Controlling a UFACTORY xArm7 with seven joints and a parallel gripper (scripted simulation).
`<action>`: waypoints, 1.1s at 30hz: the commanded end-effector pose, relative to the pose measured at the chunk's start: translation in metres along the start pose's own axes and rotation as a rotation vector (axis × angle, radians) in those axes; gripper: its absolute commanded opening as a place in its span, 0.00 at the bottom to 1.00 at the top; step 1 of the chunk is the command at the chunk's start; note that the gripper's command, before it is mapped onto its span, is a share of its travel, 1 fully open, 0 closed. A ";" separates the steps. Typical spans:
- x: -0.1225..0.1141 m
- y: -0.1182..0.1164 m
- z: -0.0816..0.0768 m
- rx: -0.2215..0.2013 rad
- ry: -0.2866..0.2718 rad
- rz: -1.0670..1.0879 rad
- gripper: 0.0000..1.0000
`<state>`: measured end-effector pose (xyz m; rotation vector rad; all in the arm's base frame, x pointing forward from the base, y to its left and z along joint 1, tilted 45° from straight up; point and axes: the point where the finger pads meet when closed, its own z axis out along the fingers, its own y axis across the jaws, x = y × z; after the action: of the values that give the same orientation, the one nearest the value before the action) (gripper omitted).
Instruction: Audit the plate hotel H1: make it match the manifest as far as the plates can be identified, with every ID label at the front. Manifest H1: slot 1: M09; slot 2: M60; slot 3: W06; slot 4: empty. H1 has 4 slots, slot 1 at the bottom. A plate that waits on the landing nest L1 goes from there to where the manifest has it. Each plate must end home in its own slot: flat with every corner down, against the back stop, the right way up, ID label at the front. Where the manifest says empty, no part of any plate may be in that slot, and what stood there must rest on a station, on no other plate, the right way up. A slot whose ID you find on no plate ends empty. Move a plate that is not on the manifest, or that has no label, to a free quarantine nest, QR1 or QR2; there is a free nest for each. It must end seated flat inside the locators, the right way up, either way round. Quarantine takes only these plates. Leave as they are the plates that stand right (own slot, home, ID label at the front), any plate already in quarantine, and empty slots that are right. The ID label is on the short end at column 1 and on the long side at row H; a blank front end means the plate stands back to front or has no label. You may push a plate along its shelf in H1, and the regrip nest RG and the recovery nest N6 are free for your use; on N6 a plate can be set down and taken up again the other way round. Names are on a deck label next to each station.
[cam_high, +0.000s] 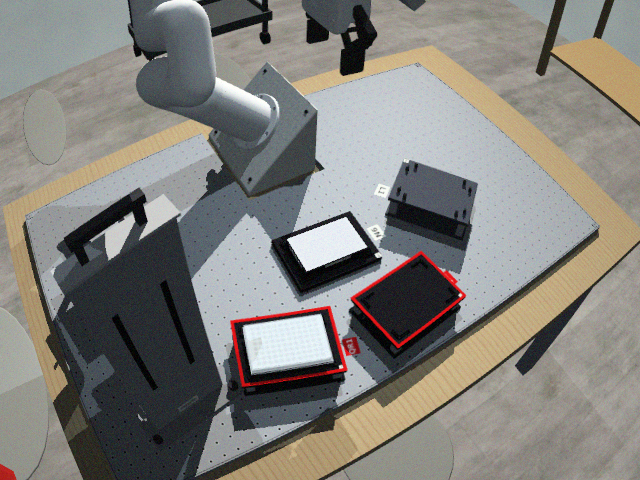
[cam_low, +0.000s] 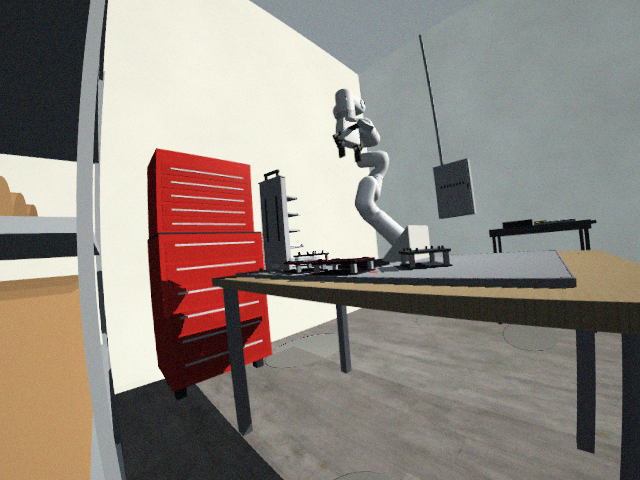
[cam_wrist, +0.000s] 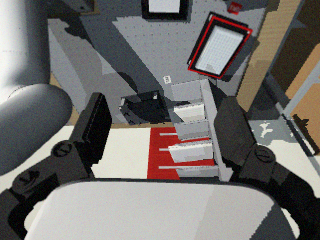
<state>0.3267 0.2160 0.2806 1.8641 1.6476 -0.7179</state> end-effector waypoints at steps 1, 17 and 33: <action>0.000 0.000 -0.011 0.000 0.000 0.000 1.00; 0.000 0.000 -0.058 0.000 0.000 0.000 1.00; -0.019 0.004 -0.077 0.000 0.000 0.133 1.00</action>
<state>0.3301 0.2635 0.3397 1.9035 1.5862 -0.6988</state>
